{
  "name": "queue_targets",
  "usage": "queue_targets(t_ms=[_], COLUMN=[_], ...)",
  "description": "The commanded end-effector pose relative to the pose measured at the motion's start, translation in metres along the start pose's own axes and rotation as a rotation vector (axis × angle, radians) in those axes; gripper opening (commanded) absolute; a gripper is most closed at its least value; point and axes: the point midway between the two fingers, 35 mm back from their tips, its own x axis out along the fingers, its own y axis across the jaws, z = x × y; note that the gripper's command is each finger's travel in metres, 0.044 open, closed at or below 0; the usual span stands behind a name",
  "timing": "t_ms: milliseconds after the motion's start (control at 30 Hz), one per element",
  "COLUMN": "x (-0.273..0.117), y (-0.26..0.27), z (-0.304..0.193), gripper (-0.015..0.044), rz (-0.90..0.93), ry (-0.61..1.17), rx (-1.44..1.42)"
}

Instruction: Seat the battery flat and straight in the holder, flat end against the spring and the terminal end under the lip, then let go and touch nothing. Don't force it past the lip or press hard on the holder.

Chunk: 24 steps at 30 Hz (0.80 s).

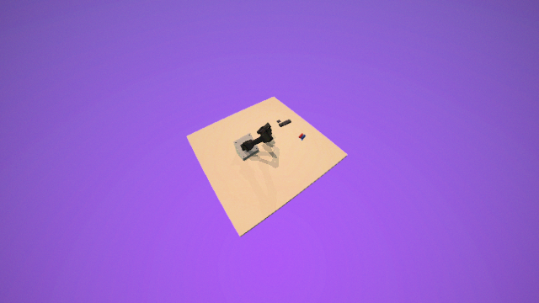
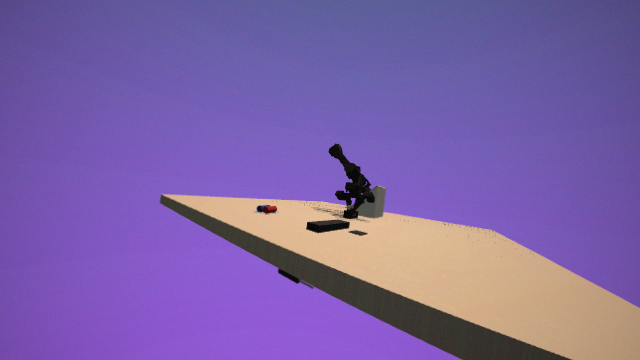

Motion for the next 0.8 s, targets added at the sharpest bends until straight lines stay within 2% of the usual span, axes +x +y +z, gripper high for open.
queue_targets(t_ms=[0, 767], x=[0.001, -0.003], y=[-0.003, -0.005], z=[-0.006, -0.019], gripper=[0.0079, 0.0079], rz=[-0.002, 0.021], ry=[-0.003, 0.006], rx=[-0.006, -0.008])
